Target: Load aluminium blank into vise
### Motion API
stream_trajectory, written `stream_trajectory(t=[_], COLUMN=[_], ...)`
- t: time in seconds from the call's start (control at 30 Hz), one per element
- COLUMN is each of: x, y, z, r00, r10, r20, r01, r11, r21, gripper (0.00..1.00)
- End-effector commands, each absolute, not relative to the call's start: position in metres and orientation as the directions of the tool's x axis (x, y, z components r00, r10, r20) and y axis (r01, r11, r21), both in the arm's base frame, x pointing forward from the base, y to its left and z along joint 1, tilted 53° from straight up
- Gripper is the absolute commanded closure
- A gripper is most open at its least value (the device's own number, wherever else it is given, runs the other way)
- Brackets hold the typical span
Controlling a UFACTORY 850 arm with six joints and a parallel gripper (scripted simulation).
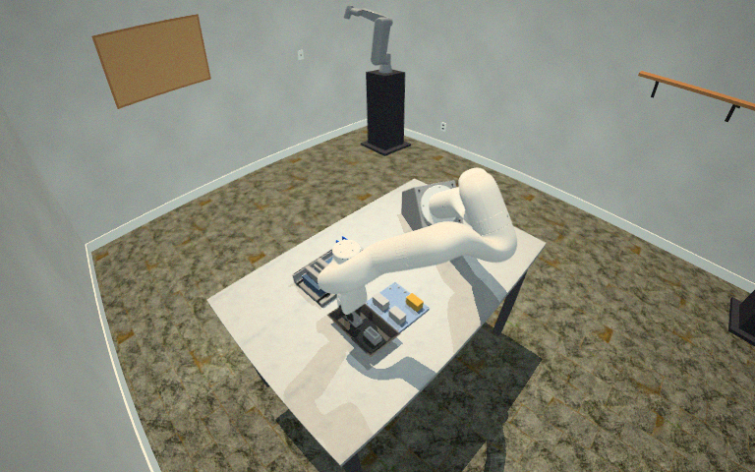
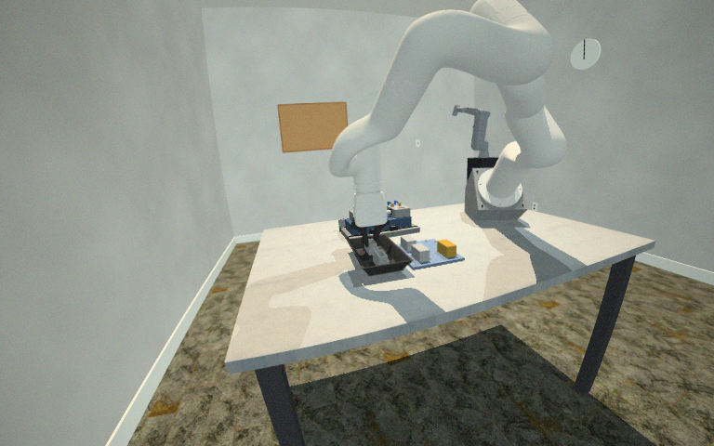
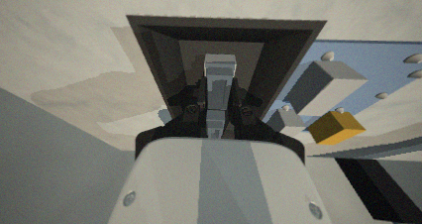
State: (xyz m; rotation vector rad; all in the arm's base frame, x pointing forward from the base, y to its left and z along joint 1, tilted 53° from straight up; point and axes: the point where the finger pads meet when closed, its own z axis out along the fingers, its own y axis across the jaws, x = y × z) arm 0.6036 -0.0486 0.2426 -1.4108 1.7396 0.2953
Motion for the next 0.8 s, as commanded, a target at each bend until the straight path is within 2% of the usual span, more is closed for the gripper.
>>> stream_trajectory(t=[0.0,0.47,0.5,0.77], x=[0.6041,0.6041,0.6041,0.6041], y=[-0.0488,-0.0488,-0.0488,-0.0488], z=[0.2428,0.2428,0.2428,0.2428], r00=[0.003,0.003,0.003,0.003], r10=[-0.686,-0.686,-0.686,-0.686], r20=[-0.728,-0.728,-0.728,-0.728], r01=[-0.887,-0.887,-0.887,-0.887], r11=[0.335,0.335,0.335,0.335], r21=[-0.319,-0.319,-0.319,-0.319], gripper=[1.00,1.00,0.31,0.31])
